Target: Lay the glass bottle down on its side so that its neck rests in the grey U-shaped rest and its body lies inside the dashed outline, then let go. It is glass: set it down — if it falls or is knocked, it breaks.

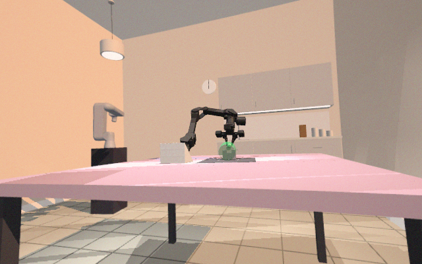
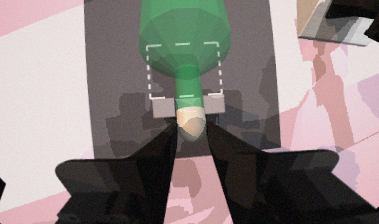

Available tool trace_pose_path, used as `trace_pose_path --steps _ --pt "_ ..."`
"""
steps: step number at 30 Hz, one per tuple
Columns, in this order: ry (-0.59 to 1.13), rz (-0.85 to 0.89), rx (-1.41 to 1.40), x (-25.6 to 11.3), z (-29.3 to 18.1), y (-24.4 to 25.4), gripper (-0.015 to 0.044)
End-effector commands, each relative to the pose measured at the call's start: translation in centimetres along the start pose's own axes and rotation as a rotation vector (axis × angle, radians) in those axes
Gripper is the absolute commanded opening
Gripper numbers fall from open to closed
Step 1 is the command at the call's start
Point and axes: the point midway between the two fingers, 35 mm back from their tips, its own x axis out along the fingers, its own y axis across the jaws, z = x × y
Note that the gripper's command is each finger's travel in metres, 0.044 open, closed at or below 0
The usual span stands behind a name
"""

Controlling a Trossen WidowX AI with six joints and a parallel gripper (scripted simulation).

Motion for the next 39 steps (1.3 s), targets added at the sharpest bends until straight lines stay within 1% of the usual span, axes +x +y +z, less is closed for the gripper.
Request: trace_pose_path --steps 1,39 --pt "0.001 -0.001 0.001 0.2 -0.2 0.0 0.0107" --pt "0.000 0.005 -0.011 1.5 -1.9 -0.1 0.0107"
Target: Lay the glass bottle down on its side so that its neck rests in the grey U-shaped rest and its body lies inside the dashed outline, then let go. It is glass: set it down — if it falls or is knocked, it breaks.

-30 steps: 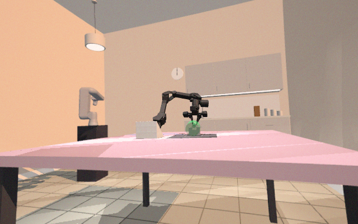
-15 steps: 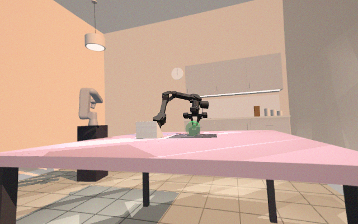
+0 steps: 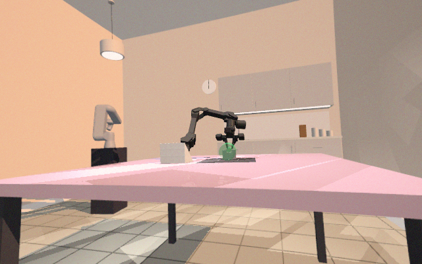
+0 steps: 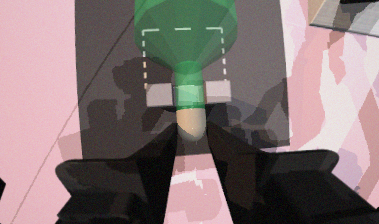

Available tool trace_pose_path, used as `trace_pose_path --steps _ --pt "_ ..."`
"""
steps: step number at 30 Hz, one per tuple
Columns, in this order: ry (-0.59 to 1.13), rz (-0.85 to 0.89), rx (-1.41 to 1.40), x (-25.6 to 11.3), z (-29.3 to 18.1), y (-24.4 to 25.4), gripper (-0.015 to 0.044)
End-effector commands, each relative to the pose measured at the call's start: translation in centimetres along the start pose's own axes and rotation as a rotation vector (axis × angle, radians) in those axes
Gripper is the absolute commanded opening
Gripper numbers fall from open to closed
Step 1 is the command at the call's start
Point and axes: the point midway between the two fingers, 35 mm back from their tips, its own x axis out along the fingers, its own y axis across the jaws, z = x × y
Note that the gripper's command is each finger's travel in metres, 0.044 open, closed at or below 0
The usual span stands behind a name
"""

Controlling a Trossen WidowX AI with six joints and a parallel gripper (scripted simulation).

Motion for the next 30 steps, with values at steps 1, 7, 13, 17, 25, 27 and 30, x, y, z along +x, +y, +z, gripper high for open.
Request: trace_pose_path --steps 1,7,13,17,25,27,30 --pt "0.000 0.000 0.002 0.14 0.02 0.01 0.0107" --pt "0.001 0.000 -0.001 0.23 0.00 0.01 0.0107" --pt "0.003 -0.001 -0.003 0.33 -0.03 0.02 0.0107" --pt "0.005 -0.001 -0.004 0.39 -0.05 0.02 0.0107" --pt "0.011 -0.001 -0.006 0.52 -0.07 0.02 0.0107" --pt "0.012 -0.001 -0.006 0.56 -0.08 0.02 0.0107" --pt "0.015 -0.001 -0.007 0.61 -0.09 0.02 0.0107"
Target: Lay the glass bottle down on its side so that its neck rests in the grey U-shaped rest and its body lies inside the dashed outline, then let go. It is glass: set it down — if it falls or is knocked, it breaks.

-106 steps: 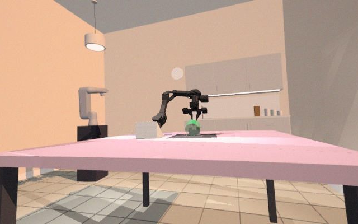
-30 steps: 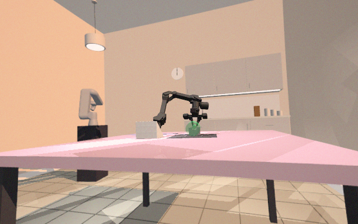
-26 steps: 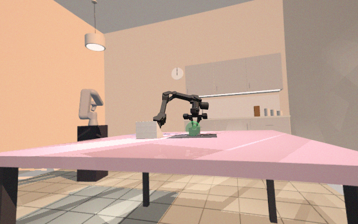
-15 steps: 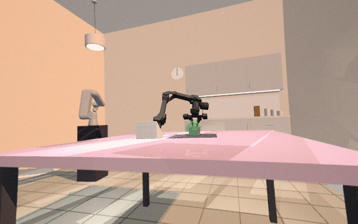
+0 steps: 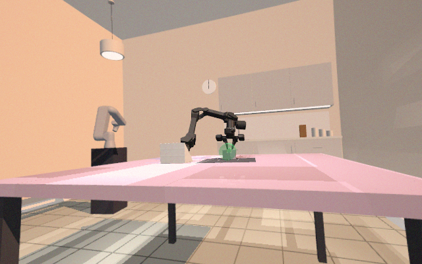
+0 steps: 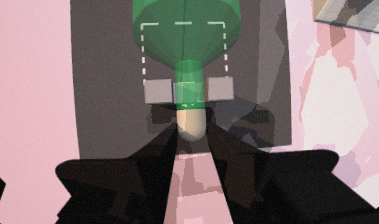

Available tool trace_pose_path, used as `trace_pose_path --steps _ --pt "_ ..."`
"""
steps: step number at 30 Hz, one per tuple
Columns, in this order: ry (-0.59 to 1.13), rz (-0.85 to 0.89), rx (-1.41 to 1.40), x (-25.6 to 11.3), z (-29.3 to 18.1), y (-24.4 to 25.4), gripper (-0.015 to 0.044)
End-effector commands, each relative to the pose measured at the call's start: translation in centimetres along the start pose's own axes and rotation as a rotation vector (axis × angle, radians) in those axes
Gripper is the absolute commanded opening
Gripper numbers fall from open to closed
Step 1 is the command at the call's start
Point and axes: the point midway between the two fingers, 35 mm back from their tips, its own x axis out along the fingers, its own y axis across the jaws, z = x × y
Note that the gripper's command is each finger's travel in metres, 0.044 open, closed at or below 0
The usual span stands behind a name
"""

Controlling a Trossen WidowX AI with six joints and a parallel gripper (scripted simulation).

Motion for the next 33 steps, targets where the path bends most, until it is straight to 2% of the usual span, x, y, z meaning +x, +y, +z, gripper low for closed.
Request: trace_pose_path --steps 1,31,33 --pt "-0.004 0.000 0.001 0.20 0.23 0.01 0.0107" --pt "0.020 0.002 -0.002 0.27 -0.17 0.01 0.0107" --pt "0.020 0.002 -0.002 0.27 -0.17 0.01 0.0160"
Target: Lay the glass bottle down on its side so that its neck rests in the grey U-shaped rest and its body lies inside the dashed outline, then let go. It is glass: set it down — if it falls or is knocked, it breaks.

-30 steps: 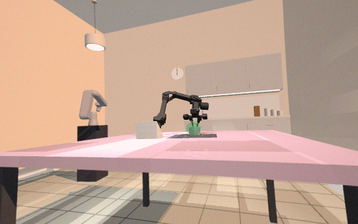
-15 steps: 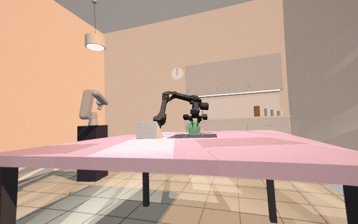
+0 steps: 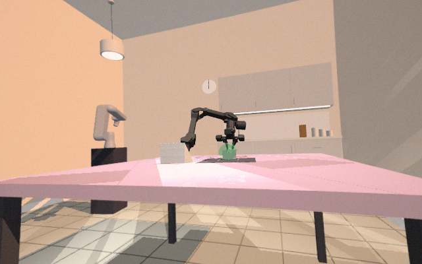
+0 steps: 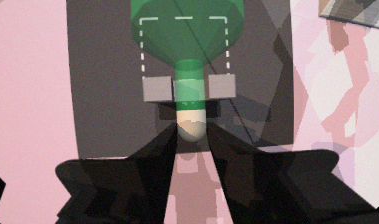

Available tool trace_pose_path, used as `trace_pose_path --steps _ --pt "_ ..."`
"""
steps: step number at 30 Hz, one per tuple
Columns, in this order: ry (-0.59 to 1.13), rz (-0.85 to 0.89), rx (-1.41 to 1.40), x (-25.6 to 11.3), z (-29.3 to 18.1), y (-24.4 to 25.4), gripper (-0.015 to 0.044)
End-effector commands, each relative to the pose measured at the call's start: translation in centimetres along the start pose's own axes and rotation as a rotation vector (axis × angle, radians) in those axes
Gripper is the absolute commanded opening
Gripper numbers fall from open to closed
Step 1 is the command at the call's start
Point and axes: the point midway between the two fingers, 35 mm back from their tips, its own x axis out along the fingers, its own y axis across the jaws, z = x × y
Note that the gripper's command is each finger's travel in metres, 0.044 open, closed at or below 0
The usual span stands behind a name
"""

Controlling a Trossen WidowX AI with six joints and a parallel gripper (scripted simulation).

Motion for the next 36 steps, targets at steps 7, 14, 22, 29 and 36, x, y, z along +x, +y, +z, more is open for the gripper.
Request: trace_pose_path --steps 7,14,22,29,36 --pt "-0.002 -0.001 0.000 0.0 0.0 0.0 0.0344" --pt "0.059 -0.021 -0.005 -0.7 0.8 -0.1 0.0440" --pt "0.355 0.023 -0.018 -4.6 3.2 -0.2 0.0440" --pt "0.362 0.027 -0.018 -4.9 3.7 -0.4 0.0440" --pt "0.362 0.027 -0.018 -4.9 3.7 -0.4 0.0440"
